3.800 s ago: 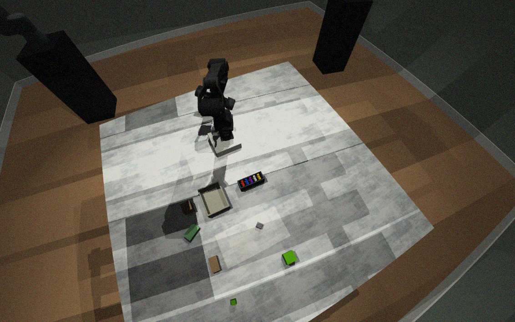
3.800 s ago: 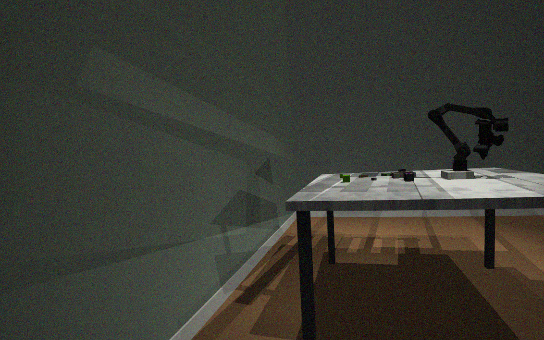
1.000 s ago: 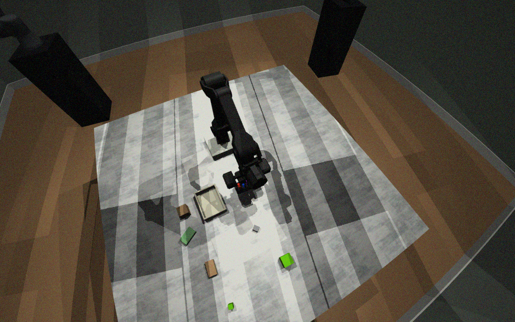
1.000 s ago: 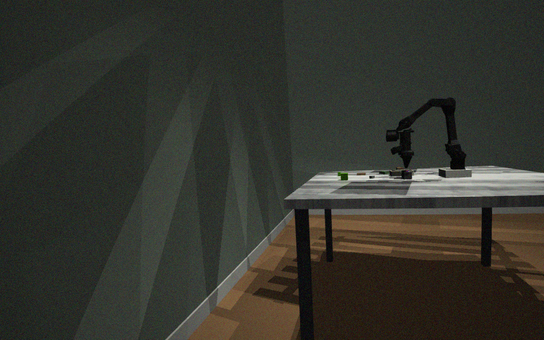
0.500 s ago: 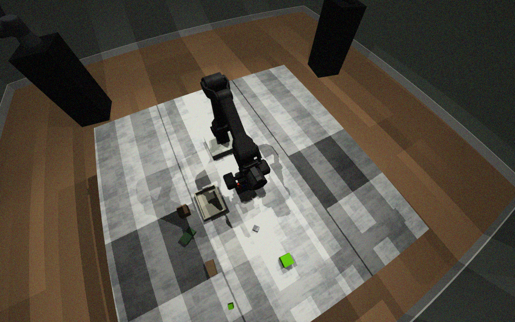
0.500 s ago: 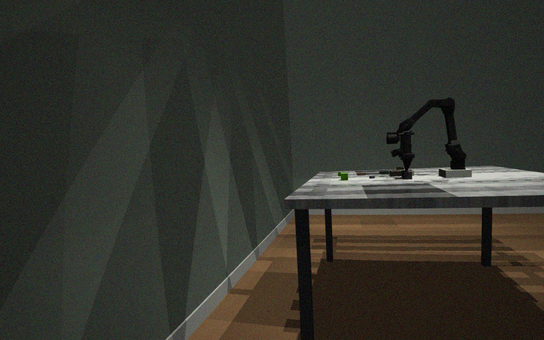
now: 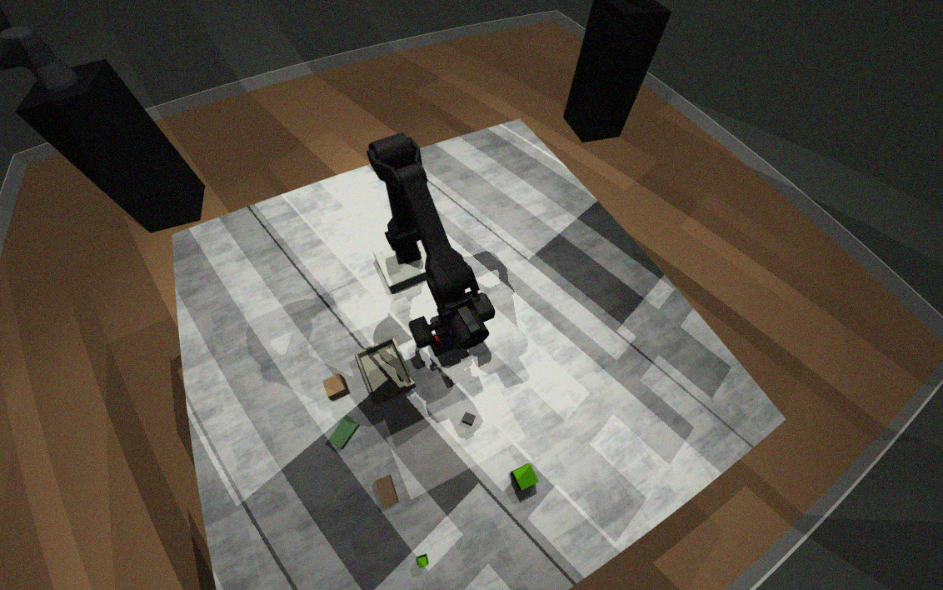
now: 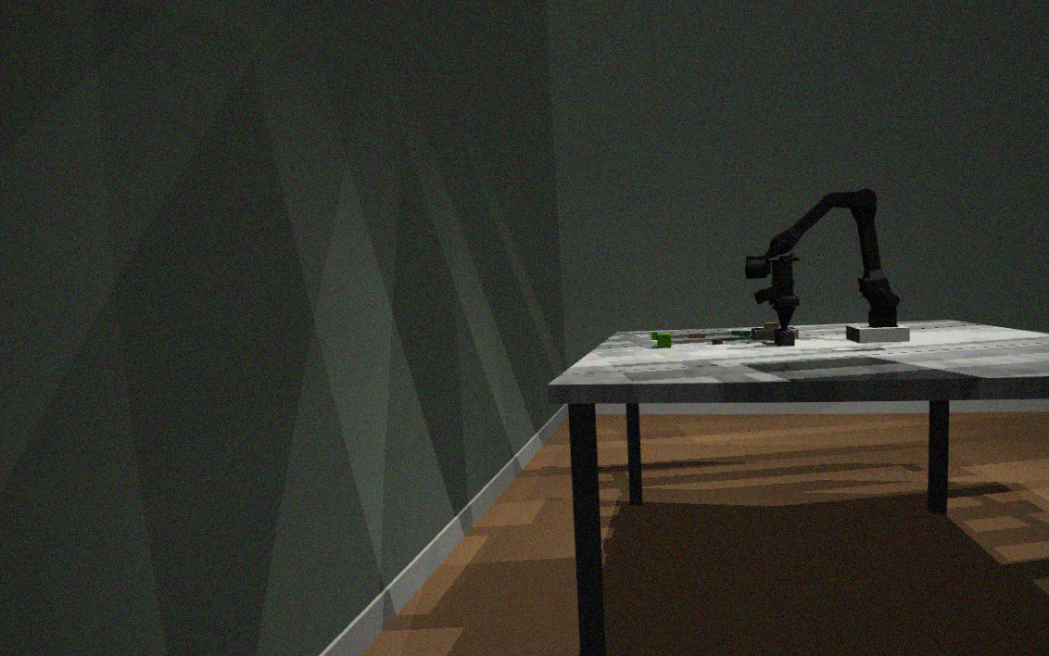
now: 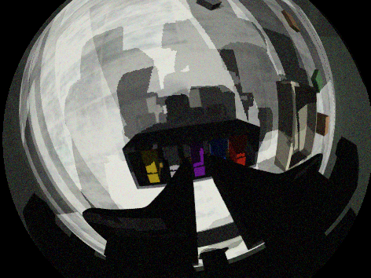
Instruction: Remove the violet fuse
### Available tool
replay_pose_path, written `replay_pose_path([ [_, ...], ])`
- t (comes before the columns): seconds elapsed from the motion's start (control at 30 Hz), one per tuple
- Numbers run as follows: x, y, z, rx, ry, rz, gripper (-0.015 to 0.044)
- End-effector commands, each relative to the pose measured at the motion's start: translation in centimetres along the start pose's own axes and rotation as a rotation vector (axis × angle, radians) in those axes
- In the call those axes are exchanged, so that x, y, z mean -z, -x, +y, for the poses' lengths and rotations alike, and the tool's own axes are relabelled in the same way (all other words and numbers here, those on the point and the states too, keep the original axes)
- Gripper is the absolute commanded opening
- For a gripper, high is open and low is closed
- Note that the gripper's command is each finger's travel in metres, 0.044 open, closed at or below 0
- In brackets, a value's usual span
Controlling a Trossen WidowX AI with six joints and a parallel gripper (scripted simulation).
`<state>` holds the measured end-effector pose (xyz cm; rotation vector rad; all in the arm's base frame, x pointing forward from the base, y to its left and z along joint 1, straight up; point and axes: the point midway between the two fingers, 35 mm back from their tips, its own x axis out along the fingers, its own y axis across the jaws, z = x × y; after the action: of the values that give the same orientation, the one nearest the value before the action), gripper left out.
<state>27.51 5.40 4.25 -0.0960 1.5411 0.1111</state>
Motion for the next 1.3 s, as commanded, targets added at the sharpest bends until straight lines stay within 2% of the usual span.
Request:
replay_pose_path([
  [0.0,0.01,-0.34,-0.05,0.003,0.001,0.001,0.0073],
  [0.33,0.02,-0.85,-0.05,0.003,0.001,0.001,0.0073],
  [0.7,0.02,-0.74,0.00,0.000,-0.001,0.001,0.0000],
  [1.27,-0.03,-0.08,0.00,0.001,0.000,0.001,0.0000],
])
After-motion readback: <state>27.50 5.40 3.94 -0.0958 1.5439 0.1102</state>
